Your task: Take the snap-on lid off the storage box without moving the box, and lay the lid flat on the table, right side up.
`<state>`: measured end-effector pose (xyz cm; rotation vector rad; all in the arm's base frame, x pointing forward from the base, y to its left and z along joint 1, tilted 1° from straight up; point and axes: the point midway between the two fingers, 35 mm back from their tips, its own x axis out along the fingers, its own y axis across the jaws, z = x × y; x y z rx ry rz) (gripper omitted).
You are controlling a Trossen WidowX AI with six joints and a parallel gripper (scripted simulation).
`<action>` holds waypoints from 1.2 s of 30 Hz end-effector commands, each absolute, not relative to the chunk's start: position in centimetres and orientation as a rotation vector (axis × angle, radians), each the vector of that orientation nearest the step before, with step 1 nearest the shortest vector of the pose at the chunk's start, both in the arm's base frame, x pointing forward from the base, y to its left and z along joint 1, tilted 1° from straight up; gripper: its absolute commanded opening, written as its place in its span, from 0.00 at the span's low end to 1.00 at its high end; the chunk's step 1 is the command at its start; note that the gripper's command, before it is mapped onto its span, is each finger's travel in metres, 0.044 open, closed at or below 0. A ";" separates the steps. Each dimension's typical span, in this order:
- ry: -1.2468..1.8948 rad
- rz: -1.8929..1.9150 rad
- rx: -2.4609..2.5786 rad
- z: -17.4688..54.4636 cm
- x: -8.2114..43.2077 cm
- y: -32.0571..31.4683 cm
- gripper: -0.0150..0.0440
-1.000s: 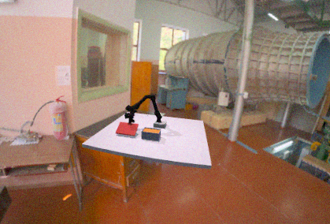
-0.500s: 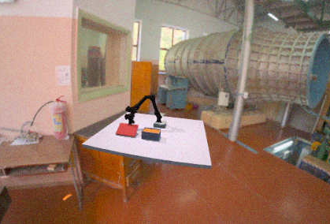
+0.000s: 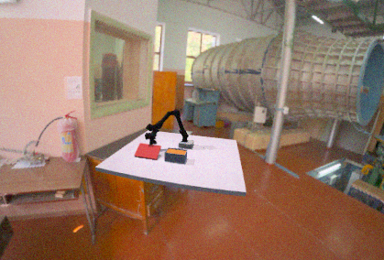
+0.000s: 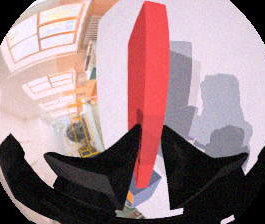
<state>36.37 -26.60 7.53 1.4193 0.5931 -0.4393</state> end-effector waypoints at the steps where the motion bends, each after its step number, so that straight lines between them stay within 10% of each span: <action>1: 0.593 -0.438 1.419 7.1 36.4 -26.6 0.25; 36: 0.593 -0.438 1.419 4.3 36.5 -26.7 0.25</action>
